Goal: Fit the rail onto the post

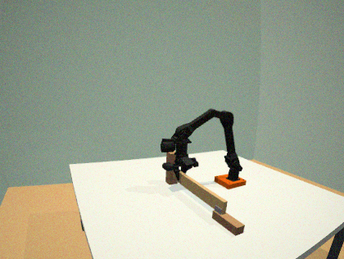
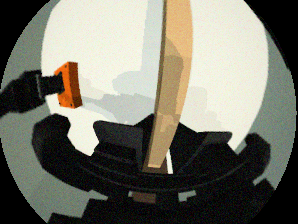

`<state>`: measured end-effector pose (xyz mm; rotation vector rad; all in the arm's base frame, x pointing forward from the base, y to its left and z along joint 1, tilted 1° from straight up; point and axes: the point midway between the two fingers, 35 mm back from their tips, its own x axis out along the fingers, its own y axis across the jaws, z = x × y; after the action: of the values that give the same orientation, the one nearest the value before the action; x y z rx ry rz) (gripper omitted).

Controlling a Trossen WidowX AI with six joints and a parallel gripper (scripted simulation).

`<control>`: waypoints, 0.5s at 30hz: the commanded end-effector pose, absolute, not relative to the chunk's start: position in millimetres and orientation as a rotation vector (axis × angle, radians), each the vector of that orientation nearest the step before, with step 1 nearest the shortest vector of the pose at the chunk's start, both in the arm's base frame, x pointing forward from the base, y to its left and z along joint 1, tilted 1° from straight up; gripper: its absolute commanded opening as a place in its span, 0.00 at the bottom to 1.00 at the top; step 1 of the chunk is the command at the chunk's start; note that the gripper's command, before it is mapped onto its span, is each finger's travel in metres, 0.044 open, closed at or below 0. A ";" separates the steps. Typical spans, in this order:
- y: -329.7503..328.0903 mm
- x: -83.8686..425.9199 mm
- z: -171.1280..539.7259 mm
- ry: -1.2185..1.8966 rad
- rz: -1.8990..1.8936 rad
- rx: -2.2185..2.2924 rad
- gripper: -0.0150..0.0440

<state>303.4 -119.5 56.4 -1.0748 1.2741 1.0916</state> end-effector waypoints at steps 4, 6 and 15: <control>-123.8 303.3 59.6 1.279 1.083 -1.082 0.25; -124.2 303.2 59.5 1.279 1.083 -1.082 0.25; -125.8 303.0 58.9 1.279 1.083 -1.082 0.25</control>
<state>303.0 -122.0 56.6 -1.0757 1.2743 1.0897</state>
